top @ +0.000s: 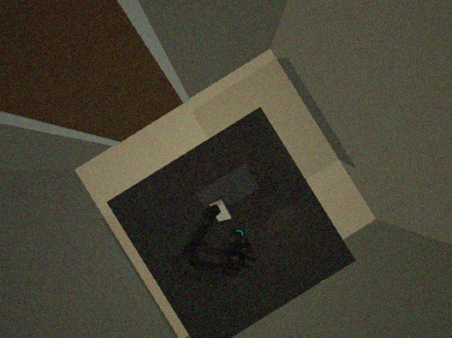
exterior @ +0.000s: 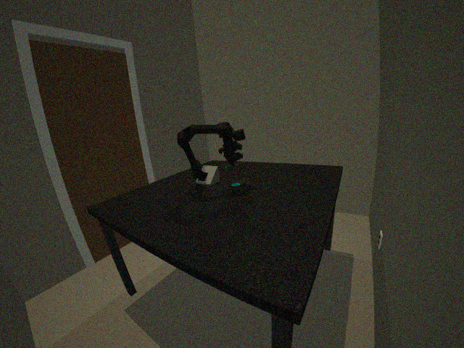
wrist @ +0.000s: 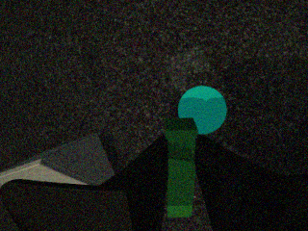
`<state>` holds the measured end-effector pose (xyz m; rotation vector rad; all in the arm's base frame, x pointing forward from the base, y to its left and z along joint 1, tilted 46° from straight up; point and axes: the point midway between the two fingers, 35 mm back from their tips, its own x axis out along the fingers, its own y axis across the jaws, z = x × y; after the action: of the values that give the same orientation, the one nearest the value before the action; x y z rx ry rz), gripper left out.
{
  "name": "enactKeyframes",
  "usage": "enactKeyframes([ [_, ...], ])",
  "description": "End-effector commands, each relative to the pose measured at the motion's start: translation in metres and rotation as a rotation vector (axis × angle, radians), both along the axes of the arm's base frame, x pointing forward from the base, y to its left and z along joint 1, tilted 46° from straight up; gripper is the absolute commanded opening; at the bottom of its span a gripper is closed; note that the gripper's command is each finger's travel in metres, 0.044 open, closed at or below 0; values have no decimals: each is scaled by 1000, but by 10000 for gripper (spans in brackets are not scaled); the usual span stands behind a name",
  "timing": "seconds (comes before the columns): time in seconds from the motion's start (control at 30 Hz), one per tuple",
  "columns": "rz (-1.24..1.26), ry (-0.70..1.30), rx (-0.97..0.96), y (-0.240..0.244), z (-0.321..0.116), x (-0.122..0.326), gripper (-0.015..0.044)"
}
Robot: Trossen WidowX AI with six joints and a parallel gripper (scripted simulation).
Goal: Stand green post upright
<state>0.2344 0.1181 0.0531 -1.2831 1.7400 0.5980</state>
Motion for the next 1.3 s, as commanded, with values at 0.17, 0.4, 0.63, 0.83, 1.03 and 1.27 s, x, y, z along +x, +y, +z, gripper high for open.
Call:
enactKeyframes([
  [0.17,-15,13,65,-3,-2,-2,23],
  [0.4,-24,18,116,-4,-4,-3,23],
  [0.63,-31,22,168,-5,-5,-4,23],
  [0.83,-36,23,213,-6,-6,-5,23],
  [1.03,-39,22,257,-7,-7,-6,23],
  [1.27,-41,19,309,-8,-8,-6,23],
])
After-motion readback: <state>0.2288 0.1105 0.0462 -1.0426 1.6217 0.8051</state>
